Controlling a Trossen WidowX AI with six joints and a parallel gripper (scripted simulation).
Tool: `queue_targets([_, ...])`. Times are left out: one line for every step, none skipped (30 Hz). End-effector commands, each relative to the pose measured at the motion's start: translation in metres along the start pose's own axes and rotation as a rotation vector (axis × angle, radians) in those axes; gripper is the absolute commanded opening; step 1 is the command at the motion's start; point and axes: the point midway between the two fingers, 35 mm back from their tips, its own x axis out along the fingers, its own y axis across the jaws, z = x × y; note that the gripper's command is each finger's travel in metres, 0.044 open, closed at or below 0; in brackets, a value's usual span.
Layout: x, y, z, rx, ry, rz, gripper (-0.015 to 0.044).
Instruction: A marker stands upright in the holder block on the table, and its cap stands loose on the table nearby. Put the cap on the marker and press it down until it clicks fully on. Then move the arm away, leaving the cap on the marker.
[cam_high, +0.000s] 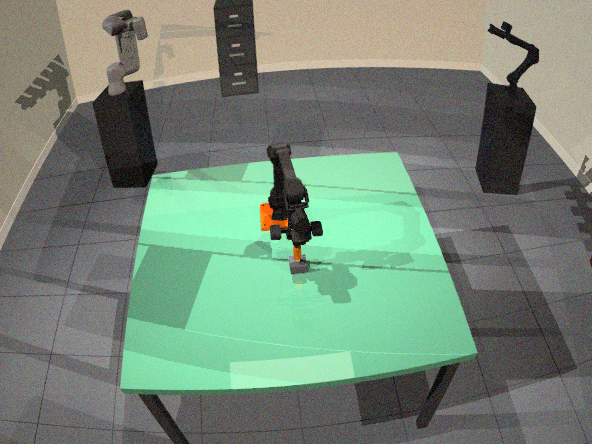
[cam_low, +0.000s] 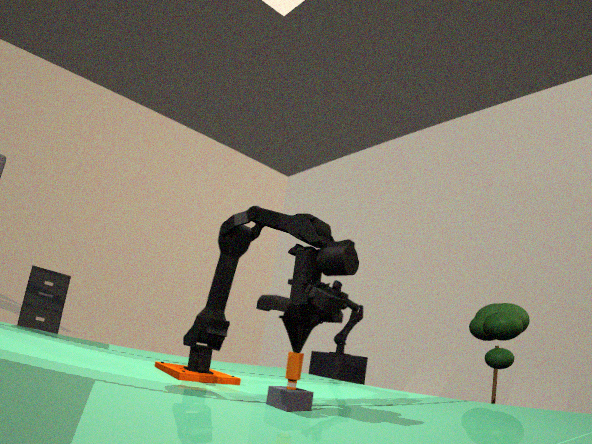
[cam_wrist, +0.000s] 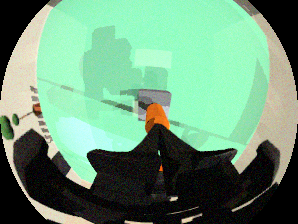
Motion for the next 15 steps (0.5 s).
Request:
queue_targets([0.008,0.000,-0.001,-0.004,0.004,0.001,0.0000])
queue_targets([0.009,0.000,-0.001,-0.004,0.004,0.001,0.0000])
queue_targets([0.010,0.000,-0.001,-0.004,0.004,0.001,0.0000])
queue_targets([0.011,0.001,0.000,-0.004,0.004,0.001,0.0000])
queue_targets([0.011,0.001,0.000,-0.004,0.004,0.001,0.0000])
queue_targets([0.011,0.001,0.001,-0.004,0.004,0.001,0.0000])
queue_targets([0.011,0.001,0.001,-0.004,0.004,0.001,0.0000])
queue_targets([0.005,0.001,0.002,-0.001,-0.010,0.003,0.0000])
queue_targets([0.005,0.001,0.002,-0.001,-0.010,0.003,0.0000])
queue_targets([0.005,0.001,0.002,-0.001,-0.010,0.003,0.0000])
queue_targets([0.005,0.001,0.002,-0.001,-0.010,0.003,0.0000])
queue_targets([0.005,0.001,0.002,-0.001,-0.010,0.003,0.0000])
queue_targets([0.005,0.001,0.002,-0.001,-0.010,0.003,0.0000])
queue_targets([0.003,0.001,0.003,-0.001,-0.010,0.003,0.0000])
queue_targets([-0.002,0.001,0.004,-0.001,-0.011,0.003,0.0000])
